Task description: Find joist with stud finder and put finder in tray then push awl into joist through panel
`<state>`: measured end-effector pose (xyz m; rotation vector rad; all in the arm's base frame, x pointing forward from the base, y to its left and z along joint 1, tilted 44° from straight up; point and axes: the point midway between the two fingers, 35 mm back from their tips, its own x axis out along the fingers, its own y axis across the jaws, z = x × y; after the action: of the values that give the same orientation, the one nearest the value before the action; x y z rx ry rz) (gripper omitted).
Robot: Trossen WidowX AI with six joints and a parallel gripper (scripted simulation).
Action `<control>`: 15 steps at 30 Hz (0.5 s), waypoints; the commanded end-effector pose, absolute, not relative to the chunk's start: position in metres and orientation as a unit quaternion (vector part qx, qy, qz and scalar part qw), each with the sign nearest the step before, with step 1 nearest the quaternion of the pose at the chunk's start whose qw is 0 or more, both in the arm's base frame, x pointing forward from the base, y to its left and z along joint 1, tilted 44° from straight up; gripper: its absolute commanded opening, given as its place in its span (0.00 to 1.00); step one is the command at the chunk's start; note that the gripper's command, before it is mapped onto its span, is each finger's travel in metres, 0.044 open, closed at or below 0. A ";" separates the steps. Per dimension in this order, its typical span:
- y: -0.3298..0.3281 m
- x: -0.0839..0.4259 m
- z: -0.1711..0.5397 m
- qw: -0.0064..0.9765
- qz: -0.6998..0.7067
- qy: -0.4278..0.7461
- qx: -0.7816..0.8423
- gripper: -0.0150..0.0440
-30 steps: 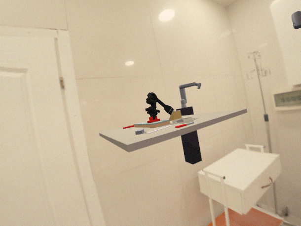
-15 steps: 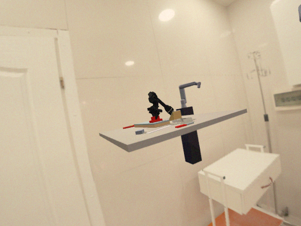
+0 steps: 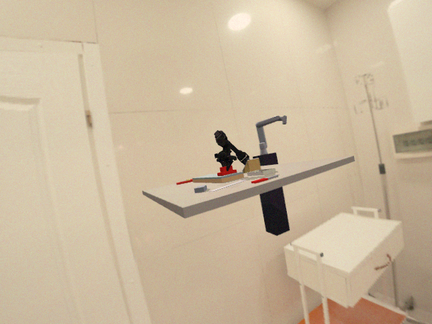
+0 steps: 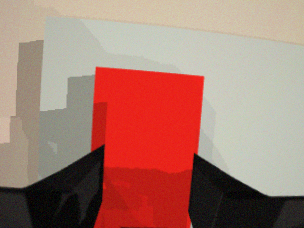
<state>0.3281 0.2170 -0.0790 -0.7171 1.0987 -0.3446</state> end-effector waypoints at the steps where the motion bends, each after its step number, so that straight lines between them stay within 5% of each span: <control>1: 0.228 0.326 -0.090 0.779 -0.159 0.509 -0.331 0.25; 15: 0.229 0.326 -0.090 0.779 -0.158 0.509 -0.332 0.25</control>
<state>0.3259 0.2287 -0.0898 -0.7182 1.1001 -0.3413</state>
